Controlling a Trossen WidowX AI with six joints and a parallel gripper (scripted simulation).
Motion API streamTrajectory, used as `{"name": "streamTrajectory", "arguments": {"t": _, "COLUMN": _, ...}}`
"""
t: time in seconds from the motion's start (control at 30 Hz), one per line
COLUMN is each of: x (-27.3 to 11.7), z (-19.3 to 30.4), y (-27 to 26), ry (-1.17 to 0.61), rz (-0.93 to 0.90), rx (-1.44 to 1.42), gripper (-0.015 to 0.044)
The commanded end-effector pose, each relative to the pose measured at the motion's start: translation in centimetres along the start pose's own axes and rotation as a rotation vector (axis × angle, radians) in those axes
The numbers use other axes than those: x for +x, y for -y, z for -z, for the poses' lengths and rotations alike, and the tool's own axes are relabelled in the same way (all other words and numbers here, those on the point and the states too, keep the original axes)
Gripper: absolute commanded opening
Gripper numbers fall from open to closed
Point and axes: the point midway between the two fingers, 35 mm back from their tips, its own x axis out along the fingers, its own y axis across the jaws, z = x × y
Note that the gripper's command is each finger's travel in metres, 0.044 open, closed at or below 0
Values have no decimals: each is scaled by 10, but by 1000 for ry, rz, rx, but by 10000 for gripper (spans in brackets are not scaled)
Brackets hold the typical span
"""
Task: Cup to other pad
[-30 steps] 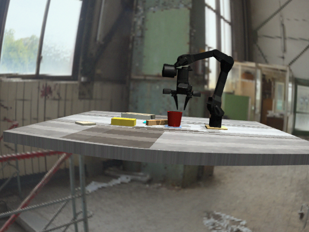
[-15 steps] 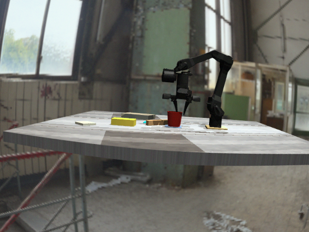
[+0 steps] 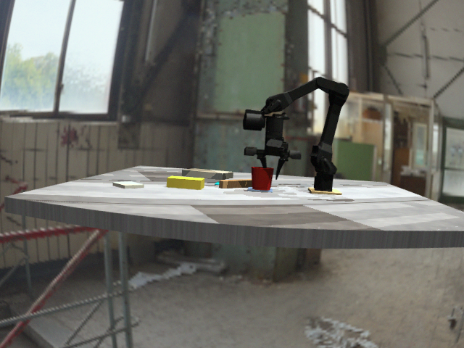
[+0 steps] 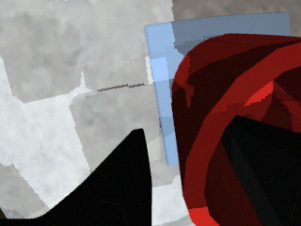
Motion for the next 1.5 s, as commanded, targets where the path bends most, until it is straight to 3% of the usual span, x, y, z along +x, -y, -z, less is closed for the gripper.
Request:
{"name": "streamTrajectory", "arguments": {"t": 0.0, "x": 3, "z": -1, "y": -2, "ry": 4, "rz": -5, "rx": -4, "gripper": 148}}
{"name": "streamTrajectory", "arguments": {"t": 0.07, "x": 3, "z": -1, "y": -2, "ry": 4, "rz": -5, "rx": -4, "gripper": 148}}
{"name": "streamTrajectory", "arguments": {"t": 0.17, "x": 1, "z": 0, "y": 0, "ry": 0, "rz": 0, "rx": 0, "gripper": 69}}
{"name": "streamTrajectory", "arguments": {"t": 0.5, "x": 1, "z": 0, "y": 0, "ry": 0, "rz": 0, "rx": 0, "gripper": 2}}
{"name": "streamTrajectory", "arguments": {"t": 1.47, "x": -49, "z": 3, "y": -5, "ry": 4, "rz": -5, "rx": -4, "gripper": 0}}
